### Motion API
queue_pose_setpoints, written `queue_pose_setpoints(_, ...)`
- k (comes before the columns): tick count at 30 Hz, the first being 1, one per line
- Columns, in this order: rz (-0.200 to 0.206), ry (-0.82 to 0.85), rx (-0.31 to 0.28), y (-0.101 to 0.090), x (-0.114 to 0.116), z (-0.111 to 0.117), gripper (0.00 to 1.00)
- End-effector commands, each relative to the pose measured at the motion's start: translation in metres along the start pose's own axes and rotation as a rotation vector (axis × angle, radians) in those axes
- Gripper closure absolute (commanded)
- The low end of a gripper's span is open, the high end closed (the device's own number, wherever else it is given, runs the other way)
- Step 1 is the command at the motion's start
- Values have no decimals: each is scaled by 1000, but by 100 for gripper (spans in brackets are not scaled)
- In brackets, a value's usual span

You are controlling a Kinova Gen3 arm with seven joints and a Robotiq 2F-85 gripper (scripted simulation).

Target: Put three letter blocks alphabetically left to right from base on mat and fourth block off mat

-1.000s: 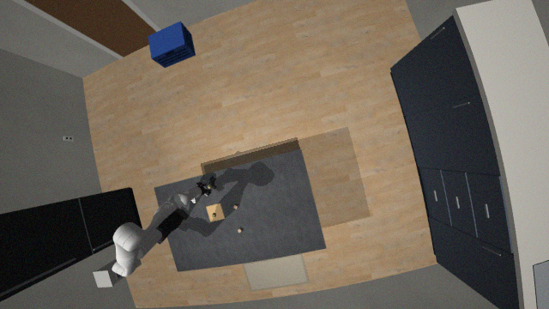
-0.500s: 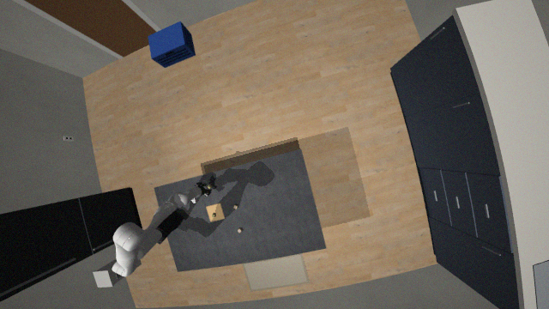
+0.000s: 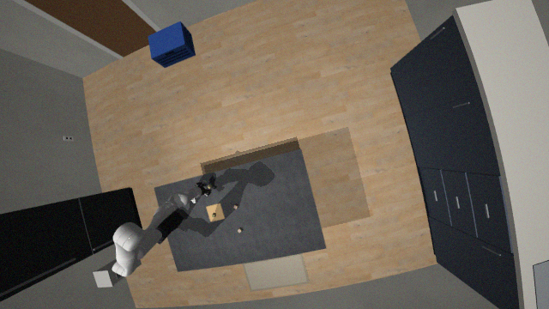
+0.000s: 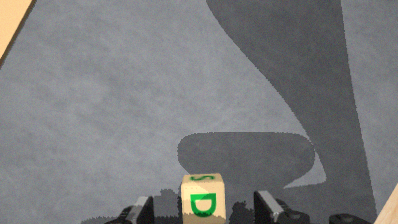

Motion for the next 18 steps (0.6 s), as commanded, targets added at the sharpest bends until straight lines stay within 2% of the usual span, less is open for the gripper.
queue_pose_setpoints(1, 0, 0, -2, -1, 0, -1, 38)
queue_pose_setpoints(10, 0, 0, -2, 2, 0, -1, 38)
queue_pose_setpoints(18, 0, 0, -2, 15, 0, -1, 38)
Point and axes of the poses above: the point where the finger pads meet when closed, its own y axis out along the fingers, its own x axis across the jaws, z = x × y, the point moved 1 cm from there along -y, back along the fingers, and after that the axes turned 4 degrees about -y, right-handed, at the moved point
